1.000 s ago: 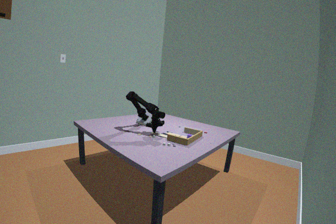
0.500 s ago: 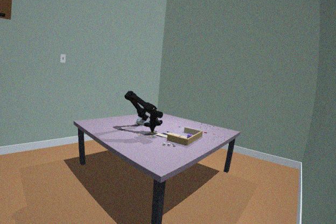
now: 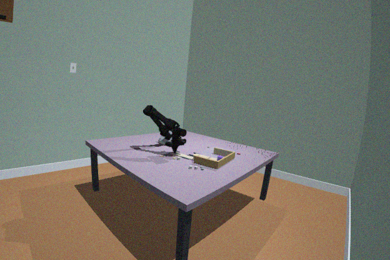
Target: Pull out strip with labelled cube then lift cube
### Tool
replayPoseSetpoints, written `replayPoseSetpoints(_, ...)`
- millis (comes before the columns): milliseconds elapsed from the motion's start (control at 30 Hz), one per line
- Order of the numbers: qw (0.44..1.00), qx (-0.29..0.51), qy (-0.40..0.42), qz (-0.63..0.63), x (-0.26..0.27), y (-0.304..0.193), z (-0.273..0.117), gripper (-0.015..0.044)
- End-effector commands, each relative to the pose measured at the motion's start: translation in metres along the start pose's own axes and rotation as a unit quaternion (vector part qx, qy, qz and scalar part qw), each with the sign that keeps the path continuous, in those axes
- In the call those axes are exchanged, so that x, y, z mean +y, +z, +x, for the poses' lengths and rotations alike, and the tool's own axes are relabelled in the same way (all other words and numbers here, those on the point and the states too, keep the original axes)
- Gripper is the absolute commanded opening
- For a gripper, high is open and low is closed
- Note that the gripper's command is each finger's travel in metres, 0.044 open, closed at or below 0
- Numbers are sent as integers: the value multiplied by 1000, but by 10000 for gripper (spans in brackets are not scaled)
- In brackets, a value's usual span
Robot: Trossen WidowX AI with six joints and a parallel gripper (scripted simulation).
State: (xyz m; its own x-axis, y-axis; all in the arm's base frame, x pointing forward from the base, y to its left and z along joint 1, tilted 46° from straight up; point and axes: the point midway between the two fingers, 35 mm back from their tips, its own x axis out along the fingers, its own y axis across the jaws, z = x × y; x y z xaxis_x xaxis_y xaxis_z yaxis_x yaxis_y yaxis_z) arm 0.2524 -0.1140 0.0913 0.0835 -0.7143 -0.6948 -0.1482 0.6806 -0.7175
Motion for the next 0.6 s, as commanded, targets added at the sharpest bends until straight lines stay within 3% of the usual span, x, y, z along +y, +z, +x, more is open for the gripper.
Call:
replayPoseSetpoints(0,1000,10,3,-4,2,-12,4,0)
replayPoseSetpoints(567,1000,10,3,-5,2,-35,4,0)
